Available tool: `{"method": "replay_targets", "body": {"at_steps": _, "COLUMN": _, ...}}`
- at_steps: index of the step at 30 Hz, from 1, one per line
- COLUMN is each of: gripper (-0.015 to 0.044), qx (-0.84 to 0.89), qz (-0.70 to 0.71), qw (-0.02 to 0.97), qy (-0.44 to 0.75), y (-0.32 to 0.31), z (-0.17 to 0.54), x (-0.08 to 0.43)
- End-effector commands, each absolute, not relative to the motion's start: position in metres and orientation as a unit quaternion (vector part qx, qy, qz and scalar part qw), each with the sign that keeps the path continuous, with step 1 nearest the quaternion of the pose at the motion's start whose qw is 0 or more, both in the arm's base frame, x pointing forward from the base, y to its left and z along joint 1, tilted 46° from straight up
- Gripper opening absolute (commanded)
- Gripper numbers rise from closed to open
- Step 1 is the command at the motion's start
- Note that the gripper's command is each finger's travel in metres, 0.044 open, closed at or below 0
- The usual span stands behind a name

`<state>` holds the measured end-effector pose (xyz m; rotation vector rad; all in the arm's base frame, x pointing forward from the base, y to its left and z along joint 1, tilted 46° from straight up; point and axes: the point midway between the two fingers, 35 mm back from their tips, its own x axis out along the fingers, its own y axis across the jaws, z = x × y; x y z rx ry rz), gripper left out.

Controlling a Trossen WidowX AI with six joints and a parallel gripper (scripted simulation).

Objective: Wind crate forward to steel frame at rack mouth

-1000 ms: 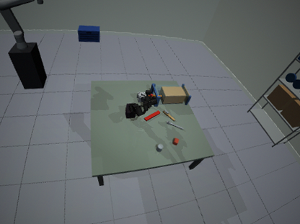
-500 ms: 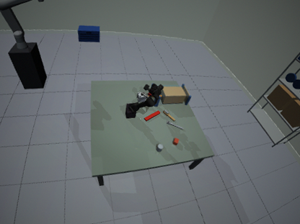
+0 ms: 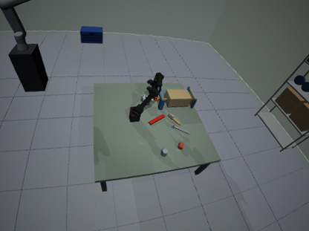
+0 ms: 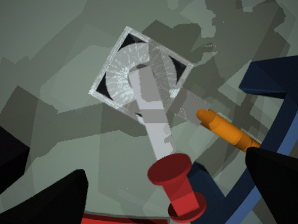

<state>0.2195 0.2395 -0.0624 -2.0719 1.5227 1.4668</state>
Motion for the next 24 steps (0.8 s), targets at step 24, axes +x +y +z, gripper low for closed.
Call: {"method": "replay_targets", "body": {"at_steps": 24, "gripper": 0.044, "qx": -0.724, "qz": 0.497, "qw": -0.016, "qy": 0.477, "y": 0.179, "z": -0.129, "x": 0.223}}
